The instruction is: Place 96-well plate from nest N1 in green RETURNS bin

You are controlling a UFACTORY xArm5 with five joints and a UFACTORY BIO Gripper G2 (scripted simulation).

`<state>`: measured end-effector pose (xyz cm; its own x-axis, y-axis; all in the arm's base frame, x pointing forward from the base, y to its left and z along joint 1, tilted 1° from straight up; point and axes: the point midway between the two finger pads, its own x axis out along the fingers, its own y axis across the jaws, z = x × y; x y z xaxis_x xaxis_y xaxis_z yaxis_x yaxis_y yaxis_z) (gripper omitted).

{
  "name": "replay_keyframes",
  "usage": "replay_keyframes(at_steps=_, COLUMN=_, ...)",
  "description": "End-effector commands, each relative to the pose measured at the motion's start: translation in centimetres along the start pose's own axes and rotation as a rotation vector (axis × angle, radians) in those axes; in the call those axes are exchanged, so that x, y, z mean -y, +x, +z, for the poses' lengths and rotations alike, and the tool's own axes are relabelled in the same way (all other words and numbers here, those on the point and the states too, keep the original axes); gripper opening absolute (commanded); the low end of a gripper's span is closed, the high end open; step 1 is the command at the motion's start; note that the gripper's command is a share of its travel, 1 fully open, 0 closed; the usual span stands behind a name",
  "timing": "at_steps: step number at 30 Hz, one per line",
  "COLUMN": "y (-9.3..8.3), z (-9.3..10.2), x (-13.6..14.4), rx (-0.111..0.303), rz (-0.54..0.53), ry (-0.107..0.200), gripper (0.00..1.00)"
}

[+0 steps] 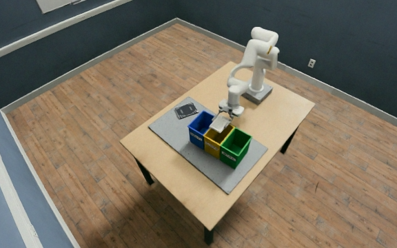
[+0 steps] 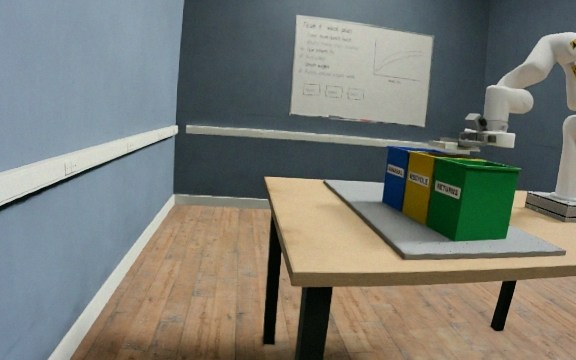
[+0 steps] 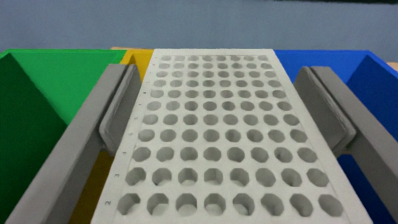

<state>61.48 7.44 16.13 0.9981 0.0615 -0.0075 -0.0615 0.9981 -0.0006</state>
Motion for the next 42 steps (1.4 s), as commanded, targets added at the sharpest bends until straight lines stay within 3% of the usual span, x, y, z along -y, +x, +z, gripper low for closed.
replay_keyframes(at_steps=1, y=0.6, z=0.2, x=-1.5, rx=0.005, rz=-0.001, ry=-0.011, gripper=0.0)
replay_keyframes(at_steps=42, y=3.5, z=-0.1, x=-13.2, rx=0.005, rz=-0.001, ry=-0.01, gripper=0.0)
